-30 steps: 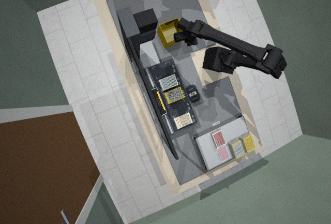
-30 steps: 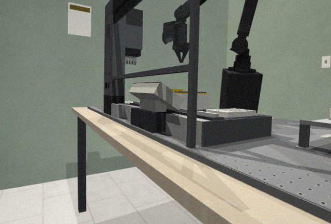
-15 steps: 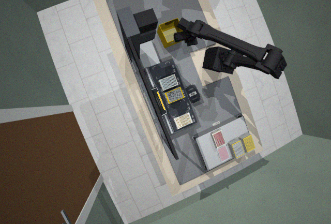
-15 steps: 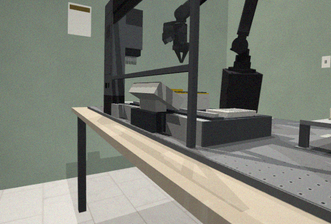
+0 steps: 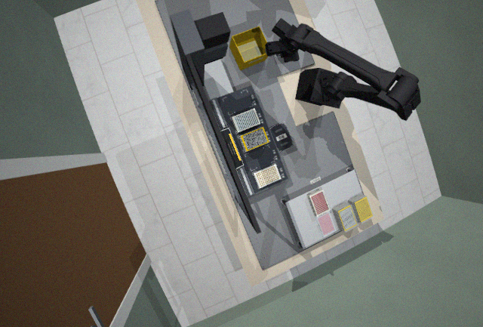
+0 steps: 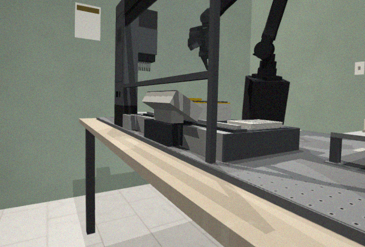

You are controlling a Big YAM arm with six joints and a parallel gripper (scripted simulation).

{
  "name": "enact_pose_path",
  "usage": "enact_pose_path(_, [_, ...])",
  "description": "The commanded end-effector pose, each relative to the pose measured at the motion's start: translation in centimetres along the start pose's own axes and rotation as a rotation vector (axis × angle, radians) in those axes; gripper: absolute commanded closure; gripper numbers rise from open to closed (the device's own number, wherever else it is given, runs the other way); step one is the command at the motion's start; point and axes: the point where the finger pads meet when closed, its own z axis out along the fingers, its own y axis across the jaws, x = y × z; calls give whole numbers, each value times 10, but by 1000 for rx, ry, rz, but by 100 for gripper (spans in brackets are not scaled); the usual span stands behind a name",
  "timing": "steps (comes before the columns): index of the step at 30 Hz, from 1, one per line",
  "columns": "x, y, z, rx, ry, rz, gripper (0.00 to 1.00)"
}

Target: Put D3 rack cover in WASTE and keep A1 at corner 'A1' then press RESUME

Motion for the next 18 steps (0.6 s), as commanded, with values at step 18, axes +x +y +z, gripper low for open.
enact_pose_path(18, [81, -13, -4, 8, -6, -49, 100])
